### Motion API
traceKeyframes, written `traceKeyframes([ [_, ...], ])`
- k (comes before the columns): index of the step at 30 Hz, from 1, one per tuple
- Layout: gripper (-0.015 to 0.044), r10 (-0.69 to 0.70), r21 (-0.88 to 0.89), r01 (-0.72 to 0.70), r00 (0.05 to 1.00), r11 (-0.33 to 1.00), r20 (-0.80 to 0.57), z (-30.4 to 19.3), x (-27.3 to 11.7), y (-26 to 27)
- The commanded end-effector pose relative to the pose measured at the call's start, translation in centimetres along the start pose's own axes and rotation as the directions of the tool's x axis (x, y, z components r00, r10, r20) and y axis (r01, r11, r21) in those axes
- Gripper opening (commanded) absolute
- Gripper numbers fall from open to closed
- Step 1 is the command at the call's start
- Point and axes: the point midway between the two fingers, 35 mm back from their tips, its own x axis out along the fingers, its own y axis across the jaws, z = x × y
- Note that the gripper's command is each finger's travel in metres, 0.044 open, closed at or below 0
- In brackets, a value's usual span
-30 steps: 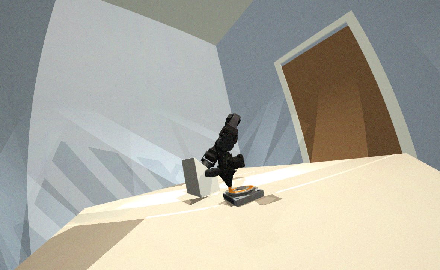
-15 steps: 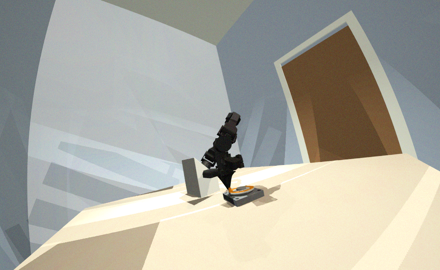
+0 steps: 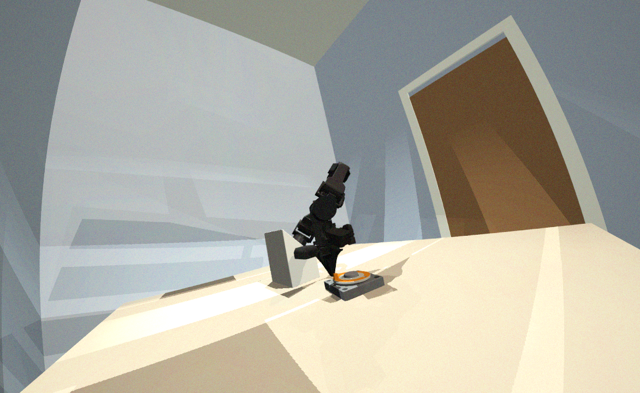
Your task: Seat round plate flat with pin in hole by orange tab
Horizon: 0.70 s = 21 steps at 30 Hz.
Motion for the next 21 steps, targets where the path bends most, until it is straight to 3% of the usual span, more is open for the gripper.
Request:
traceKeyframes([
  [1,0.0000,-0.004,-0.004,0.004,1.000,1.000,-0.003,0.2,0.0,-0.3],
  [11,0.0000,-0.004,-0.004,0.004,1.000,1.000,-0.003,0.7,0.0,-0.5],
  [21,0.0000,-0.006,-0.004,0.006,1.000,1.000,-0.003,0.5,-4.5,-0.4],
])
